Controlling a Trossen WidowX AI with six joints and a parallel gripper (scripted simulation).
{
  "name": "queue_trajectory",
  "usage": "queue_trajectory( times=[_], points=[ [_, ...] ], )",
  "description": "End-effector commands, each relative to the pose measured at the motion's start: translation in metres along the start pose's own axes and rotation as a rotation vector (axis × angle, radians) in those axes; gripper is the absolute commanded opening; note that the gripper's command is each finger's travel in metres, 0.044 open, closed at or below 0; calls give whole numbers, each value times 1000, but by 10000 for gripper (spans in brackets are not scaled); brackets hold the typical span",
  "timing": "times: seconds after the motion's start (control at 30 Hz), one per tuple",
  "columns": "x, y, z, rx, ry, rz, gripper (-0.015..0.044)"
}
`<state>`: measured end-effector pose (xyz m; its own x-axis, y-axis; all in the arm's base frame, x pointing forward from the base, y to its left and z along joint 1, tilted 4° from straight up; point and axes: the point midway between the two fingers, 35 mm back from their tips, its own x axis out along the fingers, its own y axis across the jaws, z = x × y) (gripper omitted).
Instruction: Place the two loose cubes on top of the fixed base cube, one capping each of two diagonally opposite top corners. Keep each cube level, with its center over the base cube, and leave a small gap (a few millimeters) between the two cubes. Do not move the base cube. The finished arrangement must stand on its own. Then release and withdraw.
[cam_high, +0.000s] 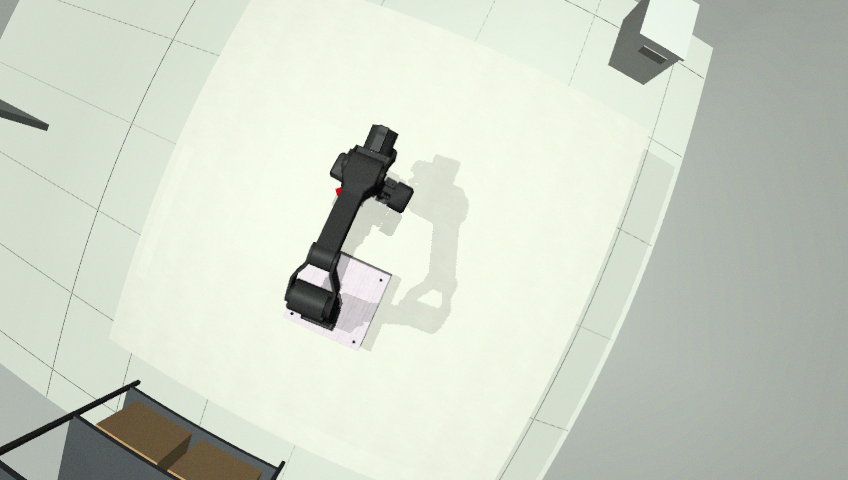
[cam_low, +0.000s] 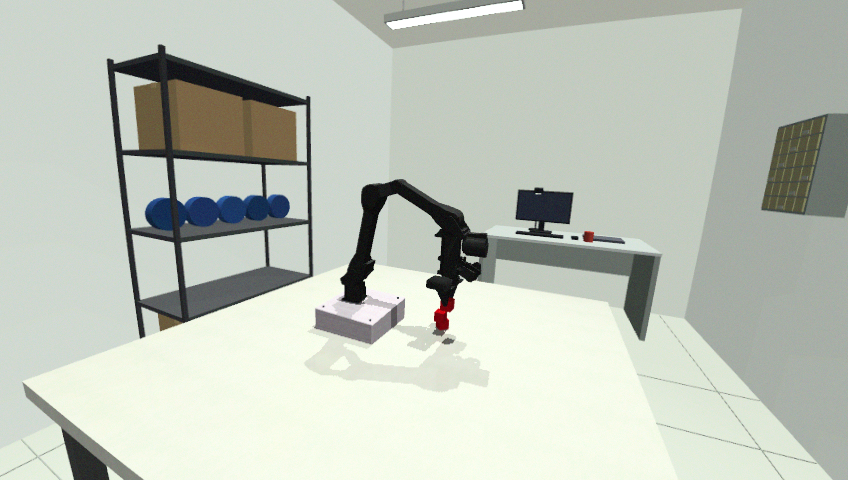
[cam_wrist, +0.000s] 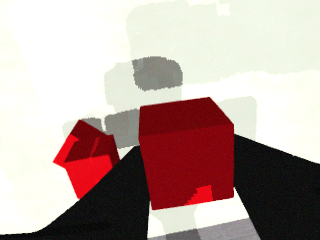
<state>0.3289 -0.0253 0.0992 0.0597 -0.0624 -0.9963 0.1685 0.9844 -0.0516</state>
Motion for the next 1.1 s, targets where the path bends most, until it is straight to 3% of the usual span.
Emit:
queue_trajectory(
  times=[0.0, 1.07],
  points=[
    [2, 11, -4, -168, 1, -3, 105],
    [9, 100, -46, -1576, 1, 3, 105]
  ],
)
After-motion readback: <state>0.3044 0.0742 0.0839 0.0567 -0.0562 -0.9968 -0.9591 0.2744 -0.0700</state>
